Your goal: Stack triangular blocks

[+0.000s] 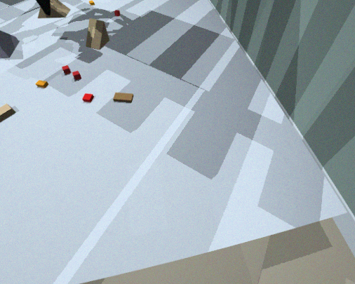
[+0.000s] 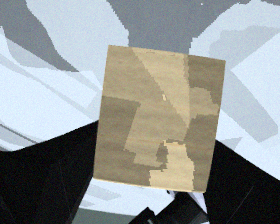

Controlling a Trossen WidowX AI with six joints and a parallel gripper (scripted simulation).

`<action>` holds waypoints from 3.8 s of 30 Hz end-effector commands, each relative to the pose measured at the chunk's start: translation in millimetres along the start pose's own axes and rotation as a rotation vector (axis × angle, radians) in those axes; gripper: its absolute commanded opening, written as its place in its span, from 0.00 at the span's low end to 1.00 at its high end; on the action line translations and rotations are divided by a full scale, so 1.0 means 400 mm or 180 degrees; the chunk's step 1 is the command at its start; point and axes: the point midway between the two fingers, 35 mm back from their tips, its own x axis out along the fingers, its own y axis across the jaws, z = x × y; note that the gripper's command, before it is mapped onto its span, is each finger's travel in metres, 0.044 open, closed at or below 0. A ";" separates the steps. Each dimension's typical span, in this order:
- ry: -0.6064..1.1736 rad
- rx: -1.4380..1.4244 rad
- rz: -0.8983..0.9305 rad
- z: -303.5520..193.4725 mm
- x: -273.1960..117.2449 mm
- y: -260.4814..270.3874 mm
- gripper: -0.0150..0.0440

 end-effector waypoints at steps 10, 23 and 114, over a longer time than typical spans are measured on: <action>-0.0438 -0.1100 0.0262 -0.014 0.013 -0.015 0.25; -0.1075 -0.2332 0.0371 -0.020 0.017 -0.021 0.25; -0.2067 -0.3949 0.0026 0.237 -0.107 -0.213 0.25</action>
